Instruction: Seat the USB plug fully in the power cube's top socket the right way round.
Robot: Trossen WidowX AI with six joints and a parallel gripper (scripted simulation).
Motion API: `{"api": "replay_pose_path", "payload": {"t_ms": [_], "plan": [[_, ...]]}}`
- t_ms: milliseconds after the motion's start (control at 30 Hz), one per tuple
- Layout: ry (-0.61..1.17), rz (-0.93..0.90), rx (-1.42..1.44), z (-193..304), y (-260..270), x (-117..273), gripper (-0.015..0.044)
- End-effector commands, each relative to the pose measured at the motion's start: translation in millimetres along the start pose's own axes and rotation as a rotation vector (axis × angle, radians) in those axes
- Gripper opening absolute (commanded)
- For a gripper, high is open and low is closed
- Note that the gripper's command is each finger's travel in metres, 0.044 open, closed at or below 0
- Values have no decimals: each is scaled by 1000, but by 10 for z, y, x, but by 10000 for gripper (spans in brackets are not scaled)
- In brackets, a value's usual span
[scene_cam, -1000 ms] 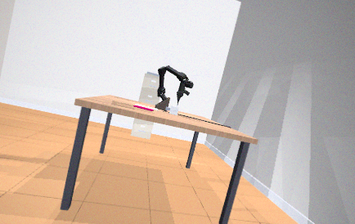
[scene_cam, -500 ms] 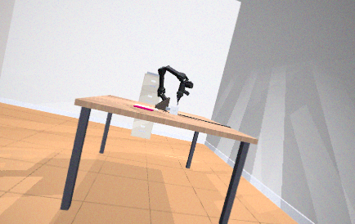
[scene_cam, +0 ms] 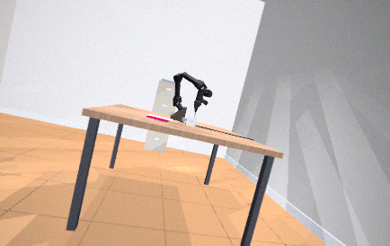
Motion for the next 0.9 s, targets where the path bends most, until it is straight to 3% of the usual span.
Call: {"api": "replay_pose_path", "payload": {"t_ms": [0, 867], "plan": [[3, 2, -2, 1, 0, -12, 0], [3, 2, -2, 0, 0, -43, 0]]}}
Point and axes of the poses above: the point midway between the two fingers, 35 mm back from their tips, its own x axis back along the fingers, its own y axis across the jaws, z = x × y, the point moved 3 cm from there along x, back along the fingers, and after that the axes turned 8 degrees about -x, right-handed, at the moved point
